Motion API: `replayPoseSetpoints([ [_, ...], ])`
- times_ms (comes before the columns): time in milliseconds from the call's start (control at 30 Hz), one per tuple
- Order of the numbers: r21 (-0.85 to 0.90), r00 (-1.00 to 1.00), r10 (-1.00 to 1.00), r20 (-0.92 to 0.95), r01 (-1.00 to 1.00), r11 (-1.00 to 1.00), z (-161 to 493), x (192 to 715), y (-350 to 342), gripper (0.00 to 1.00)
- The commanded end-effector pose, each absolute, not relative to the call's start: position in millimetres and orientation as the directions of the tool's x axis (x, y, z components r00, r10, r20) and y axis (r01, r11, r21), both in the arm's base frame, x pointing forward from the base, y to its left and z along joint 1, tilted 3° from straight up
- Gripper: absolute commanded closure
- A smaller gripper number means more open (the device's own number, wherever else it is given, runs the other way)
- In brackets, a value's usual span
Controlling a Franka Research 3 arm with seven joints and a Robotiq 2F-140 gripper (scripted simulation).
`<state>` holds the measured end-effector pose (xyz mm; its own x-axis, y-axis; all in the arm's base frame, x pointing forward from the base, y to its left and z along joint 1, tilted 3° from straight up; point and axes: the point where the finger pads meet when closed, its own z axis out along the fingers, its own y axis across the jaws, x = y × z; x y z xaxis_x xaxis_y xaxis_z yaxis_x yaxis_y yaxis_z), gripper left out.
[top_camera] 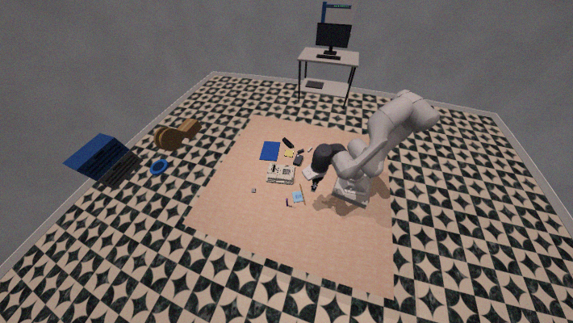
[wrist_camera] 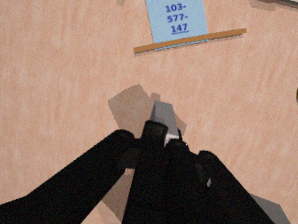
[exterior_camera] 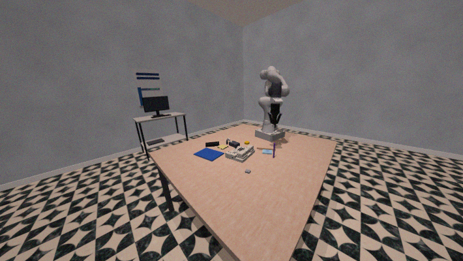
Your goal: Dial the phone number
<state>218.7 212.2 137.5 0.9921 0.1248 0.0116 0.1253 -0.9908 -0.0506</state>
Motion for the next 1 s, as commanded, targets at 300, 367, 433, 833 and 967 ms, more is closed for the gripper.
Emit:
replayPoseSetpoints([
  [300,-0.050,0.993,0.118,0.008,0.118,-0.992,137,222,212,1.00],
  [367,-0.050,0.993,0.118,0.008,0.118,-0.992,137,225,212,1.00],
  [433,-0.050,0.993,0.118,0.008,0.118,-0.992,137,230,213,1.00],
  [833,-0.050,0.993,0.118,0.008,0.118,-0.992,138,269,217,1.00],
  [967,-0.050,0.993,0.118,0.008,0.118,-0.992,138,291,220,1.00],
])
